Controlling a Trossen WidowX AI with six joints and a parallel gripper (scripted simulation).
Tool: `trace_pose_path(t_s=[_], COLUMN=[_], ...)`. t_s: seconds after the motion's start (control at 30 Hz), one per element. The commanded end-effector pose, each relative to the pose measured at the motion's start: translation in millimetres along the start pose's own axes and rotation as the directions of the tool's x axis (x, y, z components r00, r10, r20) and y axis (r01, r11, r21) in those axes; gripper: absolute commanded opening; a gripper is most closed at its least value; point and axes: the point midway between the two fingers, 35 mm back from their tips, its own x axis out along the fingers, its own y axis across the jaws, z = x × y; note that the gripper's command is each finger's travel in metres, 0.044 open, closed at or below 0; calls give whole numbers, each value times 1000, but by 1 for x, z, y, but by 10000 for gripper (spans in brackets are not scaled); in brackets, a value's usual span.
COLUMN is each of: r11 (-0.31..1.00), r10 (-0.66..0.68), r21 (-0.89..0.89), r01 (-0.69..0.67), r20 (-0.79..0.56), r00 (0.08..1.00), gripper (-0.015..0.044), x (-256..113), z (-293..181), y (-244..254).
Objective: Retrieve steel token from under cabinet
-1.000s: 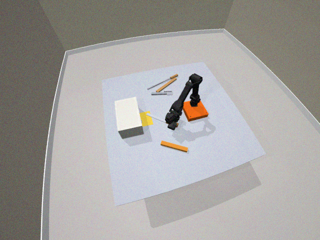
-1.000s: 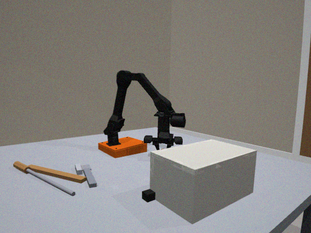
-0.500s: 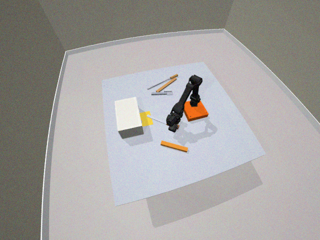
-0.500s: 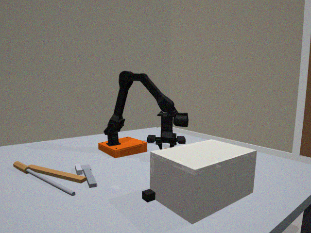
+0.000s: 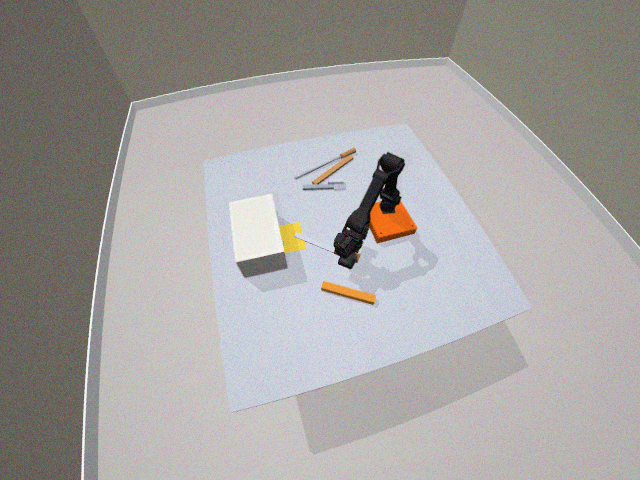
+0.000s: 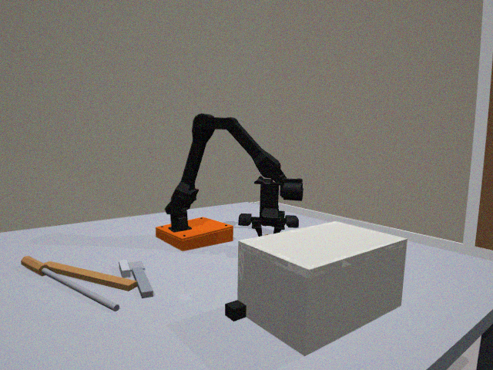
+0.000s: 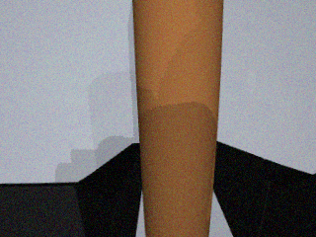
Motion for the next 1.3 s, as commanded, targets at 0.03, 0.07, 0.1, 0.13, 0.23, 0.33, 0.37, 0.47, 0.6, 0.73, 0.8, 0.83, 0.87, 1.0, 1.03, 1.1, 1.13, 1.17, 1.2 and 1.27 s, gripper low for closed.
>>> trace_pose_path(t_s=[0.03, 0.07, 0.1, 0.13, 0.23, 0.33, 0.37, 0.47, 0.6, 0.73, 0.8, 0.83, 0.87, 1.0, 1.03, 1.1, 1.13, 1.17, 1.2, 1.27], r11=[1000, 1000, 1000, 1000, 1000, 1000, 1000, 1000, 1000, 1000, 1000, 1000, 1000, 1000, 1000, 1000, 1000, 1000, 1000, 1000], r10=[13, 13, 13, 13, 13, 14, 14, 14, 14, 15, 15, 15, 15, 15, 15, 15, 16, 16, 16, 16], r21=[-5, -5, -5, -5, -5, -5, -5, -5, -5, -5, -5, -5, -5, -5, -5, -5, -5, -5, -5, -5], r01=[-13, -13, -13, -13, -13, -14, -14, -14, -14, -15, -15, -15, -15, -15, -15, -15, -16, -16, -16, -16], r20=[-3, -3, -3, -3, -3, -3, -3, -3, -4, -4, -4, -4, -4, -4, -4, -4, -4, -5, -5, -5], r00=[1000, 1000, 1000, 1000, 1000, 1000, 1000, 1000, 1000, 1000, 1000, 1000, 1000, 1000, 1000, 1000, 1000, 1000, 1000, 1000], gripper=[0, 0, 0, 0, 0, 0, 0, 0, 0, 0, 0, 0, 0, 0, 0, 0, 0, 0, 0, 0], x=[-3, -3, -3, -3, -3, -3, -3, -3, -4, -4, -4, -4, -4, -4, -4, -4, -4, -4, -4, -4], z=[-5, -6, -7, -8, -10, -12, -12, -14, -17, -19, -21, -21, -22, -24, -25, -26, -26, -27, -27, -28], y=[10, 11, 12, 13, 16, 18, 19, 22, 26, 29, 31, 32, 33, 36, 37, 39, 40, 40, 41, 43])
